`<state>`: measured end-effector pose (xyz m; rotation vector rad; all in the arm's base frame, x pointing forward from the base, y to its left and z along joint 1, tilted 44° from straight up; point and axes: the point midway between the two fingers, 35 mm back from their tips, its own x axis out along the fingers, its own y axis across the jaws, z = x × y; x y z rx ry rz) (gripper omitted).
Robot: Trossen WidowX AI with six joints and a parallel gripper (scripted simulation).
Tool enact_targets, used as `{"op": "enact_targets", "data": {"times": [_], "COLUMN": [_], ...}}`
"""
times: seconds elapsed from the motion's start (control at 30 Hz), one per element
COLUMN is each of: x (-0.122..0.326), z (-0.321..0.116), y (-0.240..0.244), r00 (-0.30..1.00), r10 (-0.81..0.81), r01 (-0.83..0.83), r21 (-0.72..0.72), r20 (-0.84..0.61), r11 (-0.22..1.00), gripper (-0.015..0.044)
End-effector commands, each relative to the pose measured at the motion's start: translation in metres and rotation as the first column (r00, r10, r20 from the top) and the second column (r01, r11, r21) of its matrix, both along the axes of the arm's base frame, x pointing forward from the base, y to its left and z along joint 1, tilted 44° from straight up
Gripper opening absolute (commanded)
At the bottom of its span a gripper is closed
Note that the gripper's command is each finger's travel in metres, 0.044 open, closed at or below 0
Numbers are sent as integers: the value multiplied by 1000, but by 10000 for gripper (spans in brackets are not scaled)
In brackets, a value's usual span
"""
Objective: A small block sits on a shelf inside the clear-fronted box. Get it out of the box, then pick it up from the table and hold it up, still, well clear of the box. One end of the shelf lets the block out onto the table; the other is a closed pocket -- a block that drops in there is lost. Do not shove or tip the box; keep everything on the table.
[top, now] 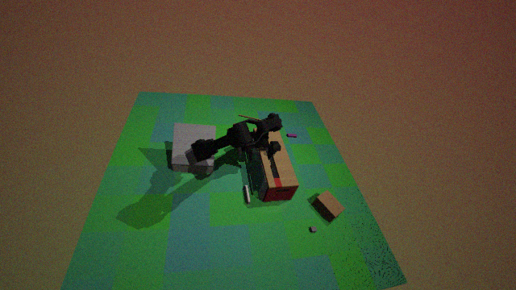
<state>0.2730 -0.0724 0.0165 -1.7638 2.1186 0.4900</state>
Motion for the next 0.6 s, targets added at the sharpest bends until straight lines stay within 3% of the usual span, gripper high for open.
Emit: {"op": "enact_targets", "data": {"times": [0.0, 0.57], "x": [-2, -4], "z": [5, 23], "y": [-7, -26], "r00": [1000, 1000], "r10": [2, 2], "r01": [-2, -2], "r21": [-5, -7], "r20": [-7, -7], "r11": [1000, 1000], "gripper": [400, 400]}}
